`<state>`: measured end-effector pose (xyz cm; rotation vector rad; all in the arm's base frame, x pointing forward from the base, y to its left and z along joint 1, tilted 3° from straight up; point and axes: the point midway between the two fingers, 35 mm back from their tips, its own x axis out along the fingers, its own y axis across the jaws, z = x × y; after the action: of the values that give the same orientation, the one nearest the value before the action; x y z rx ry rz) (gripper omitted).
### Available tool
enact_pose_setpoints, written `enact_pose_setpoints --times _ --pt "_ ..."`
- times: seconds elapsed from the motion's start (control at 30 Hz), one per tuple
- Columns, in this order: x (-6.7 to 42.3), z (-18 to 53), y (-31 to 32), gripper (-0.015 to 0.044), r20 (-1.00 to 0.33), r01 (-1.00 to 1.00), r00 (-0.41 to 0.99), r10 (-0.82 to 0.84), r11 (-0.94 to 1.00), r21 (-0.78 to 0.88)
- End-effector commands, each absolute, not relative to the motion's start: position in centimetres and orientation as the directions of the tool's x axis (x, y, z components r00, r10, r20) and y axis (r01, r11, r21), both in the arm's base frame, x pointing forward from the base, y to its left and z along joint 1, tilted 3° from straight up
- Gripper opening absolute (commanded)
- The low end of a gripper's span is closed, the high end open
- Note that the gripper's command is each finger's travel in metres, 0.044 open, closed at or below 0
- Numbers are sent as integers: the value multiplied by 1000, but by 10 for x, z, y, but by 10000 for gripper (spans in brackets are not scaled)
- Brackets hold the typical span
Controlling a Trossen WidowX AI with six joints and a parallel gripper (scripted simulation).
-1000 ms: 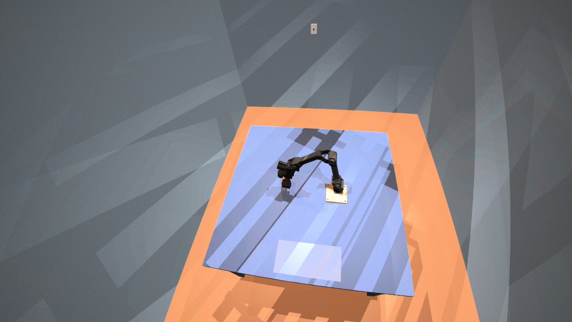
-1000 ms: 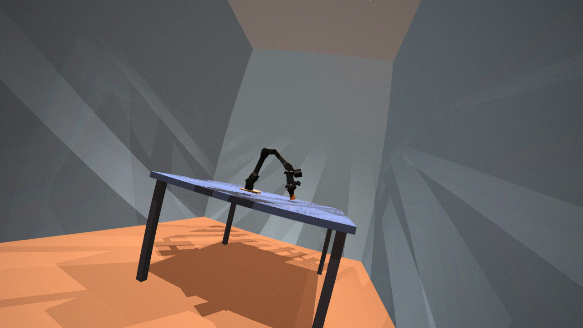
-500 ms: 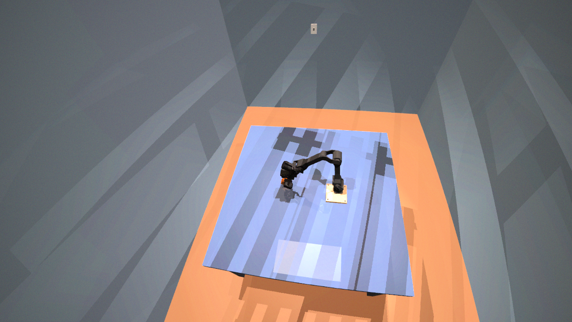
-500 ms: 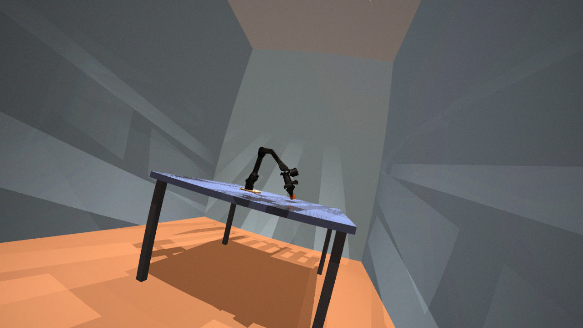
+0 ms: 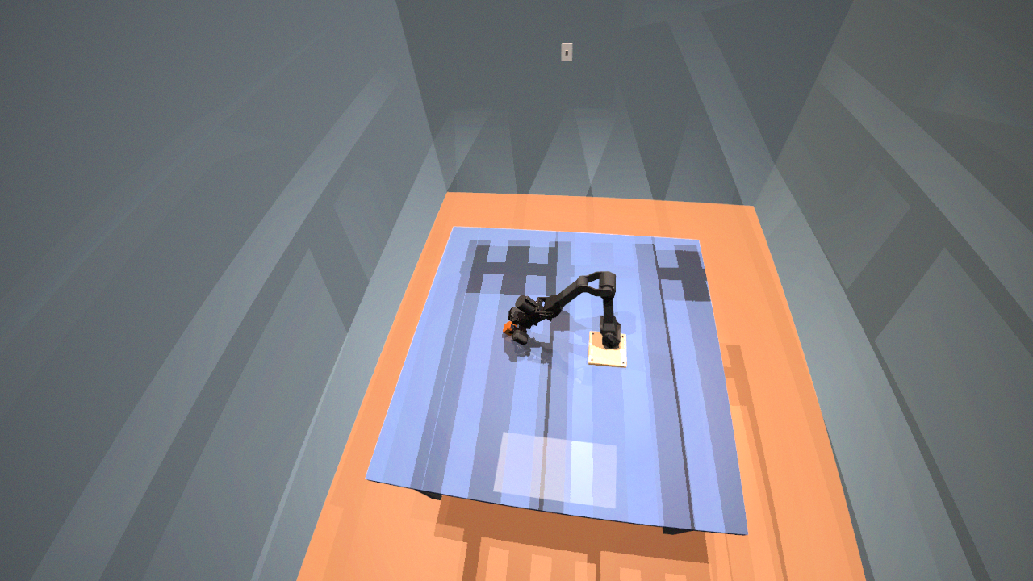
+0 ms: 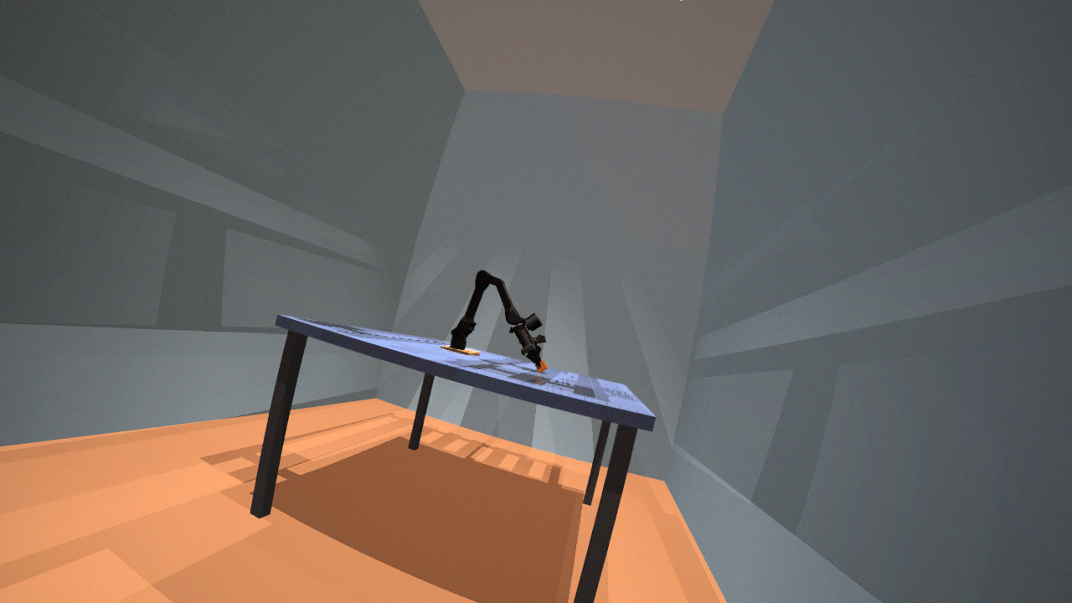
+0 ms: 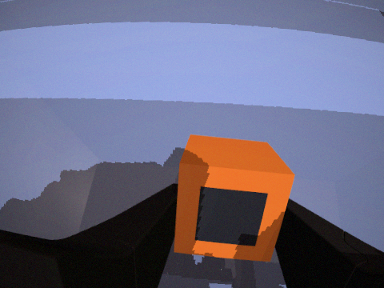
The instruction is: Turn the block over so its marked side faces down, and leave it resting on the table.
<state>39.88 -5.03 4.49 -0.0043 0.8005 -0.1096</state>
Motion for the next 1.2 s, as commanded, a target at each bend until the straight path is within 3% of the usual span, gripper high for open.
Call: enact_pose_setpoints --times 0.0,0.5,1.13,1.17 --pt "398 41 -50 0 -682 90 725 -95 995 -43" --pt "385 39 -49 0 -496 89 863 -101 995 -47" --pt "384 41 -49 0 -472 89 876 -101 995 -47" --pt "384 41 -49 26 -472 89 876 -101 995 -47"
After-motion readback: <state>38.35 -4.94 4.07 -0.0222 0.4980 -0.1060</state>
